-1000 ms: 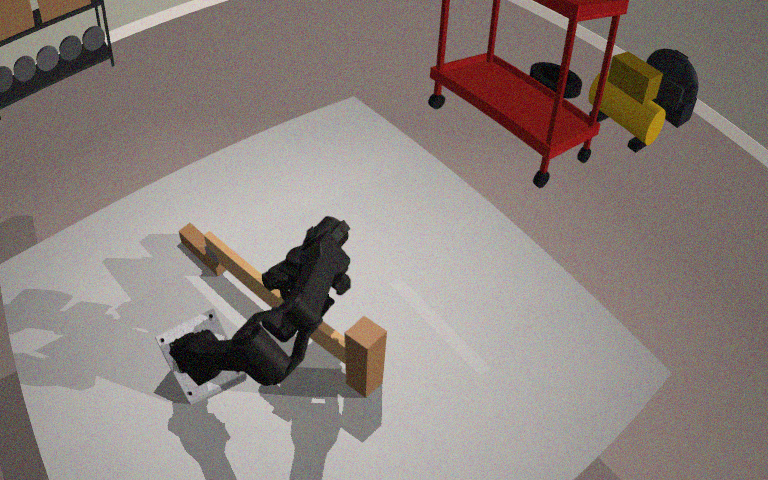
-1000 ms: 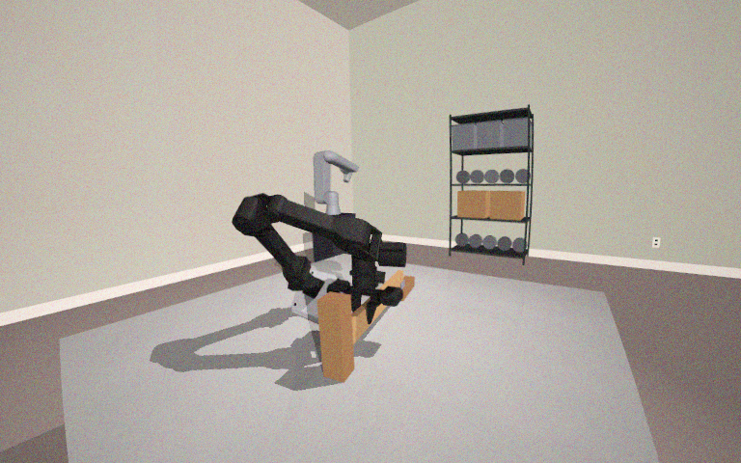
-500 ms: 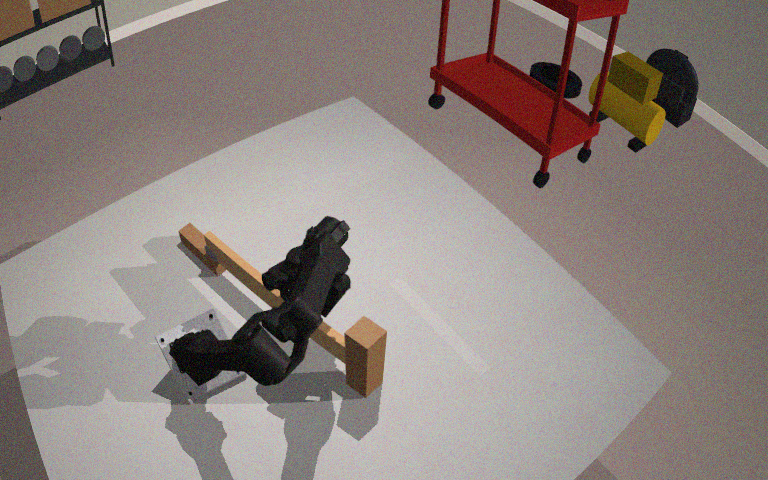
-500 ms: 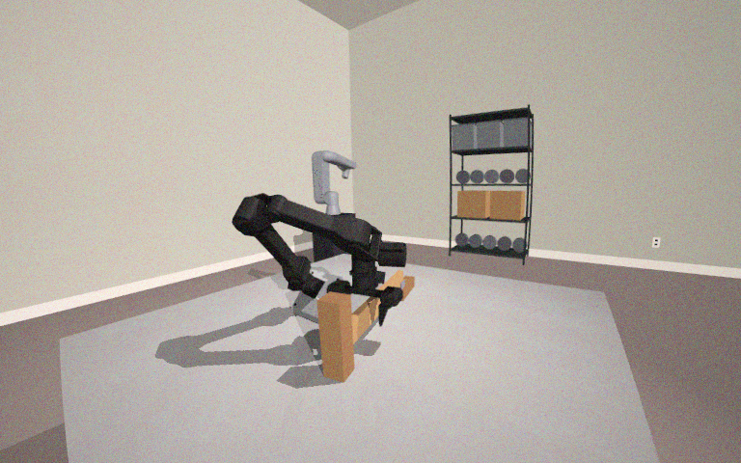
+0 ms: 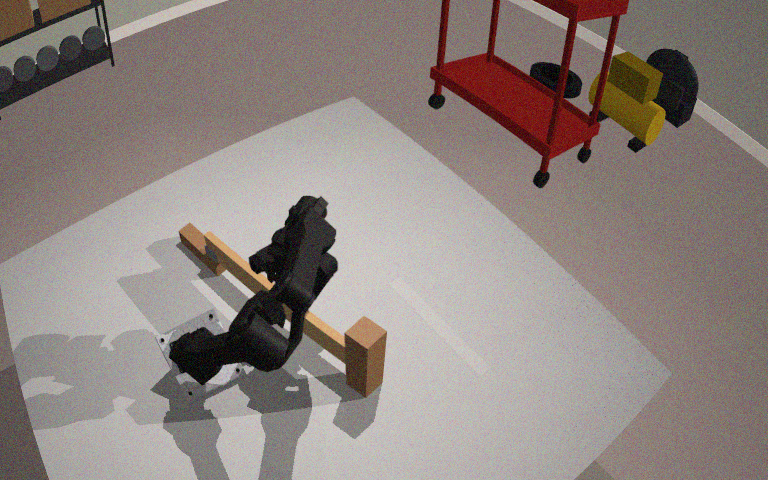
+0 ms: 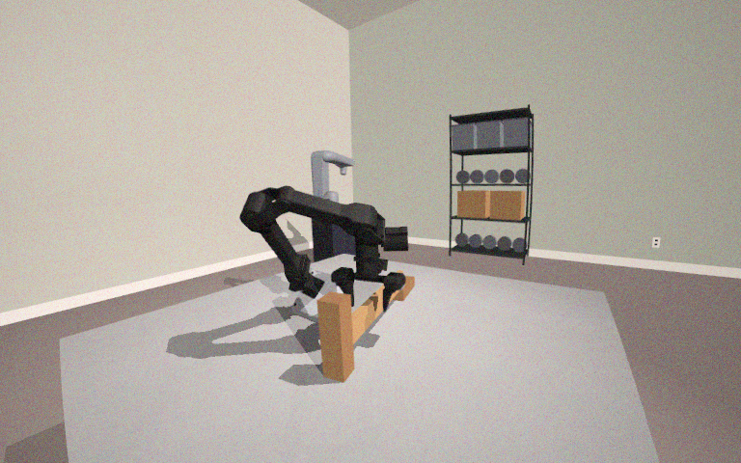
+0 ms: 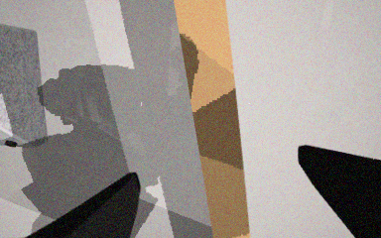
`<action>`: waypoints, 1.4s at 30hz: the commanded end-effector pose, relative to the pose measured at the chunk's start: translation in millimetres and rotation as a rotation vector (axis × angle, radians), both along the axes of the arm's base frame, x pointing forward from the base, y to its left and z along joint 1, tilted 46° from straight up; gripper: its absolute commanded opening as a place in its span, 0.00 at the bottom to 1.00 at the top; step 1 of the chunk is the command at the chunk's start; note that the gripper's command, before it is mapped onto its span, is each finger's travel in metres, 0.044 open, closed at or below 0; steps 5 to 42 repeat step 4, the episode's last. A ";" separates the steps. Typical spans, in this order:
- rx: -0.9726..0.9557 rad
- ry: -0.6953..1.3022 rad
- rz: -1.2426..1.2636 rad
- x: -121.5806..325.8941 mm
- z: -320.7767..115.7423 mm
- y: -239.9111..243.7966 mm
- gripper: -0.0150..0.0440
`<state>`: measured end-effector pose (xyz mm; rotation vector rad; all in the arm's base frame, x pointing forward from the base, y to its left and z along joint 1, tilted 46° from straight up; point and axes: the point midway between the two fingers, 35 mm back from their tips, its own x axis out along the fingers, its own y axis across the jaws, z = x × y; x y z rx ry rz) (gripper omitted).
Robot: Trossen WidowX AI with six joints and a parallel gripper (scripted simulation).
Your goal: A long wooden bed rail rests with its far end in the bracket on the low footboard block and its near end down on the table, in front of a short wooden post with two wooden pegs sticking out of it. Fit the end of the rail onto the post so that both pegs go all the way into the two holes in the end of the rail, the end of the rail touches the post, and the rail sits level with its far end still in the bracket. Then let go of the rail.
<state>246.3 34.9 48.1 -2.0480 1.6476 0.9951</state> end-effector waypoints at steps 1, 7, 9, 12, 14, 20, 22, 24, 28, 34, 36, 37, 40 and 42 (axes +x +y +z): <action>0.007 -0.006 -0.003 0.4 0.5 3.3 1.00; 0.007 -0.006 -0.003 0.4 0.5 3.3 1.00; 0.007 -0.006 -0.003 0.4 0.5 3.3 1.00; 0.007 -0.006 -0.003 0.4 0.5 3.3 1.00; 0.007 -0.006 -0.003 0.4 0.5 3.3 1.00; 0.007 -0.006 -0.003 0.4 0.5 3.3 1.00; 0.007 -0.006 -0.003 0.4 0.5 3.3 1.00; 0.007 -0.006 -0.003 0.4 0.5 3.3 1.00; 0.007 -0.006 -0.003 0.4 0.5 3.3 1.00; 0.007 -0.006 -0.003 0.4 0.5 3.3 1.00; 0.007 -0.006 -0.003 0.4 0.5 3.3 1.00; 0.007 -0.006 -0.003 0.4 0.5 3.3 1.00; 0.007 -0.006 -0.003 0.4 0.5 3.3 1.00; 0.007 -0.006 -0.003 0.4 0.5 3.3 1.00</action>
